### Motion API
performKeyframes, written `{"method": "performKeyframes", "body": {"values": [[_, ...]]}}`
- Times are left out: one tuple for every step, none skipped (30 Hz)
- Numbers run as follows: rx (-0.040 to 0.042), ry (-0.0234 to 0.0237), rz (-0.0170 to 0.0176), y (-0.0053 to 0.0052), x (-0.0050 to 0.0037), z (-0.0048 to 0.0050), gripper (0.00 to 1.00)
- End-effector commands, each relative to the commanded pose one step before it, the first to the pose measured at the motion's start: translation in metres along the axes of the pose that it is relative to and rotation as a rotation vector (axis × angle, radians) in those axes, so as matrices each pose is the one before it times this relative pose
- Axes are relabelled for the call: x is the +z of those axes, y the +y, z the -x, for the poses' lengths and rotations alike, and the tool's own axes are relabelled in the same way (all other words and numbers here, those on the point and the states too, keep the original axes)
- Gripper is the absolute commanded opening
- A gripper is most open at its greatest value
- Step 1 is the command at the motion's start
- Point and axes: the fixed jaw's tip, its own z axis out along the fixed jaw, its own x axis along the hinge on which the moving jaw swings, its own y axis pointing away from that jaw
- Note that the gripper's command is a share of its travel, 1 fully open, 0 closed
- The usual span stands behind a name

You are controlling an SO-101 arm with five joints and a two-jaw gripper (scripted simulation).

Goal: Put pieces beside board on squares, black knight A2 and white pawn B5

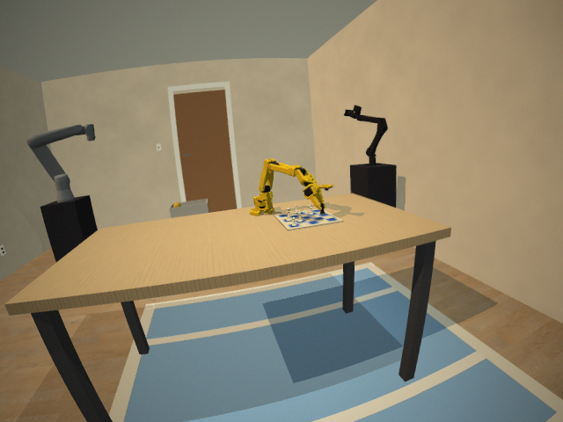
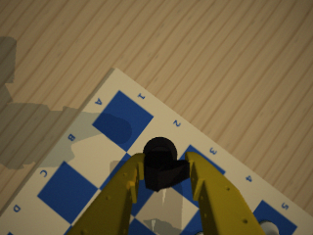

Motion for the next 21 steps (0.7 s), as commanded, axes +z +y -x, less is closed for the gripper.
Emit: {"method": "performKeyframes", "body": {"values": [[-0.00656, 0.02418, 0.00457, 0.00216, 0.008018, -0.008132, 0.00], [0.00000, 0.00002, 0.00000, 0.00001, 0.001355, -0.000804, 0.00], [0.00000, 0.00001, 0.00000, 0.00001, 0.001291, -0.000780, 0.00], [0.00000, 0.00003, 0.00000, 0.00001, 0.001223, -0.000756, 0.00], [0.00000, 0.00001, 0.00000, 0.00001, 0.001180, -0.000682, 0.00], [0.00000, 0.00002, 0.00000, 0.00000, 0.001120, -0.000629, 0.00], [0.00000, 0.00001, 0.00000, 0.00001, 0.001035, -0.000589, 0.00], [0.00000, 0.00002, 0.00000, 0.00000, 0.000951, -0.000551, 0.00], [0.00000, 0.00001, 0.00000, 0.00000, 0.000862, -0.000504, 0.00], [0.00000, 0.00002, 0.00000, 0.00000, 0.000774, -0.000460, 0.00], [0.00000, 0.00000, 0.00000, 0.00000, 0.000684, -0.000409, 0.00], [0.00000, 0.00002, 0.00000, 0.00000, 0.000596, -0.000362, 0.00], [0.00000, 0.00000, 0.00000, 0.00000, 0.000508, -0.000309, 0.00], [0.00000, 0.00001, 0.00000, 0.00000, 0.000426, -0.000263, 0.00], [0.00000, 0.00000, 0.00000, 0.00000, 0.000345, -0.000212, 0.00], [0.00000, 0.00000, 0.00000, 0.00000, 0.000000, 0.000000, 0.00], [0.00000, 0.00000, 0.00000, 0.00000, 0.000000, 0.000000, 0.00], [0.00000, 0.00001, 0.00000, 0.00000, 0.000271, -0.000169, 0.00], [0.00000, 0.00000, 0.00000, 0.00000, 0.000201, -0.000124, 0.00], [0.00000, 0.00001, 0.00000, 0.00000, 0.000141, -0.000089, 0.00], [0.00000, 0.00000, 0.00000, 0.00000, 0.000088, -0.000054, 0.00]]}}
